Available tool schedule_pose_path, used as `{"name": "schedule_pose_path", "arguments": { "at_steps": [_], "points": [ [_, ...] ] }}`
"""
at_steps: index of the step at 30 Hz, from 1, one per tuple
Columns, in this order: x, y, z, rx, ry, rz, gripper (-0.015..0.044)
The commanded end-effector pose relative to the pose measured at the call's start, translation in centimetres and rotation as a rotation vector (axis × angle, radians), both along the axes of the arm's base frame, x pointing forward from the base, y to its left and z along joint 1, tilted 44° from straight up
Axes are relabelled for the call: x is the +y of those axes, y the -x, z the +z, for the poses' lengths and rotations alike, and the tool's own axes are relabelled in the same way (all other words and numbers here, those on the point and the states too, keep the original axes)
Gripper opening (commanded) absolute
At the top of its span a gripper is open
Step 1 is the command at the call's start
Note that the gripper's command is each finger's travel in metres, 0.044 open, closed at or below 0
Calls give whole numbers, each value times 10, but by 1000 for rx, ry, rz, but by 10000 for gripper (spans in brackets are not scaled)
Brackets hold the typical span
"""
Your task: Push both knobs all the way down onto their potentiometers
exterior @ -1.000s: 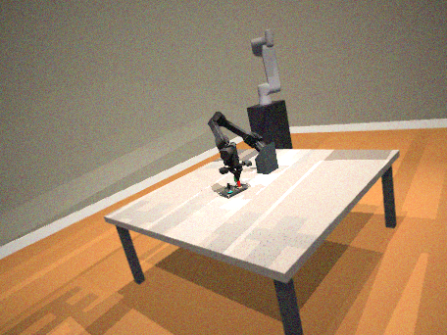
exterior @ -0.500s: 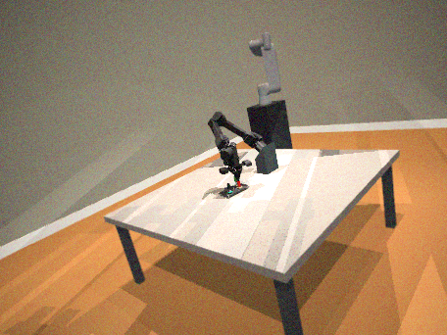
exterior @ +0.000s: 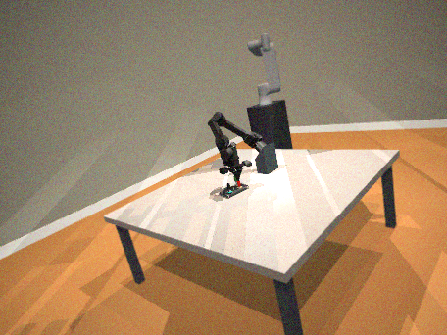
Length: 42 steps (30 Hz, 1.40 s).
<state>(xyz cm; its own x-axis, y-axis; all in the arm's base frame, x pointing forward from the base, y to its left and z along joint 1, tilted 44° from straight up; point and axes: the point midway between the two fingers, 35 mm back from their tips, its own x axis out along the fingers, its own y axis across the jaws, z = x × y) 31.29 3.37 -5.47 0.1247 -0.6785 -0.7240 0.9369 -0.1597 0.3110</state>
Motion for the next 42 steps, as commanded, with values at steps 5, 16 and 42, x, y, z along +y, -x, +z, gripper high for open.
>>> {"name": "schedule_pose_path", "arguments": {
  "at_steps": [5, 16, 42],
  "points": [
    [-7, -2, -5, -2, 4, -14, 0],
    [-7, -2, -5, -2, 4, -14, 0],
    [12, 1, 14, -2, 3, -14, 0]
  ]
}}
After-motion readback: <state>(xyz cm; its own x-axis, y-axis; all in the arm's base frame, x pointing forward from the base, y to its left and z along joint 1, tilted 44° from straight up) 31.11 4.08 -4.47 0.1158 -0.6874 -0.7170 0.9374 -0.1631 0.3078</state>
